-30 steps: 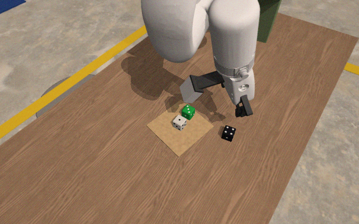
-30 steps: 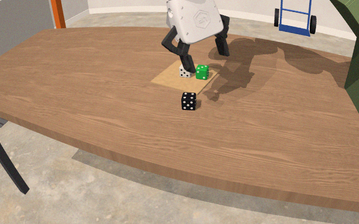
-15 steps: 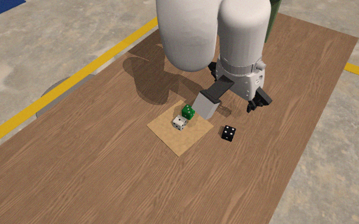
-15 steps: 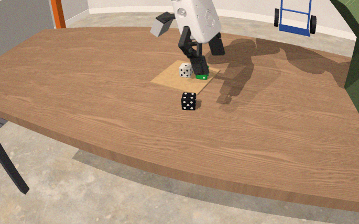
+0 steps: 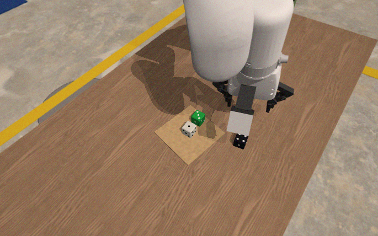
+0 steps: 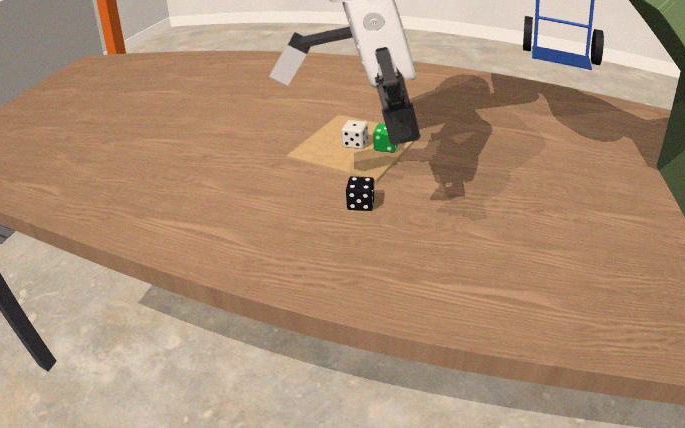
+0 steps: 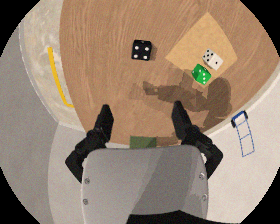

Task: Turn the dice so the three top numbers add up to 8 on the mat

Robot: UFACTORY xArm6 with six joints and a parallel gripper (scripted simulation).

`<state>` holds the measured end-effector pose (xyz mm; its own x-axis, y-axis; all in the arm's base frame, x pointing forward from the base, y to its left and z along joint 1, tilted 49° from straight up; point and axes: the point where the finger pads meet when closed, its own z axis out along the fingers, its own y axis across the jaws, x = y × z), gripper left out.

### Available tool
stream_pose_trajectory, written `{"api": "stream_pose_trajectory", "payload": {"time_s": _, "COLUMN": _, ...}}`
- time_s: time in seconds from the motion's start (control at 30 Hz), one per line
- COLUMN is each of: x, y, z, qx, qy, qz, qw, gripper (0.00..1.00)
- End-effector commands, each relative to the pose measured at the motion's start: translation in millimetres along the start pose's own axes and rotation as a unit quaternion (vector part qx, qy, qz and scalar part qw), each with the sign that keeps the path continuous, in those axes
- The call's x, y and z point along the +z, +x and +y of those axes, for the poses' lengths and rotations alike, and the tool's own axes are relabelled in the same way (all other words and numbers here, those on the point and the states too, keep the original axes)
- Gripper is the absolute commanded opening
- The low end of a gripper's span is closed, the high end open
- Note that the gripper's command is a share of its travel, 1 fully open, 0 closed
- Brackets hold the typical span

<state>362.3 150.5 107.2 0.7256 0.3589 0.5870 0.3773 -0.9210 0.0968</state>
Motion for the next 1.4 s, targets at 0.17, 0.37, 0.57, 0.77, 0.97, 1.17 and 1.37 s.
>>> {"api": "stream_pose_trajectory", "payload": {"time_s": 0.17, "x": 0, "y": 6, "z": 1, "qx": -0.170, "qy": -0.018, "qz": 0.008, "qw": 0.985, "gripper": 1.00}}
{"api": "stream_pose_trajectory", "payload": {"time_s": 0.37, "x": 0, "y": 11, "z": 1, "qx": -0.263, "qy": -0.028, "qz": 0.017, "qw": 0.964, "gripper": 1.00}}
{"api": "stream_pose_trajectory", "payload": {"time_s": 0.57, "x": 0, "y": 18, "z": 1, "qx": -0.362, "qy": -0.040, "qz": 0.027, "qw": 0.931, "gripper": 1.00}}
{"api": "stream_pose_trajectory", "payload": {"time_s": 0.77, "x": -1, "y": 26, "z": 1, "qx": -0.455, "qy": -0.054, "qz": 0.037, "qw": 0.888, "gripper": 1.00}}
{"api": "stream_pose_trajectory", "payload": {"time_s": 0.97, "x": -1, "y": 33, "z": 1, "qx": -0.523, "qy": -0.065, "qz": 0.045, "qw": 0.849, "gripper": 1.00}}
{"api": "stream_pose_trajectory", "payload": {"time_s": 1.17, "x": -2, "y": 42, "z": -1, "qx": -0.602, "qy": -0.081, "qz": 0.055, "qw": 0.793, "gripper": 1.00}}
{"api": "stream_pose_trajectory", "payload": {"time_s": 1.37, "x": -3, "y": 47, "z": -2, "qx": -0.636, "qy": -0.089, "qz": 0.059, "qw": 0.764, "gripper": 1.00}}
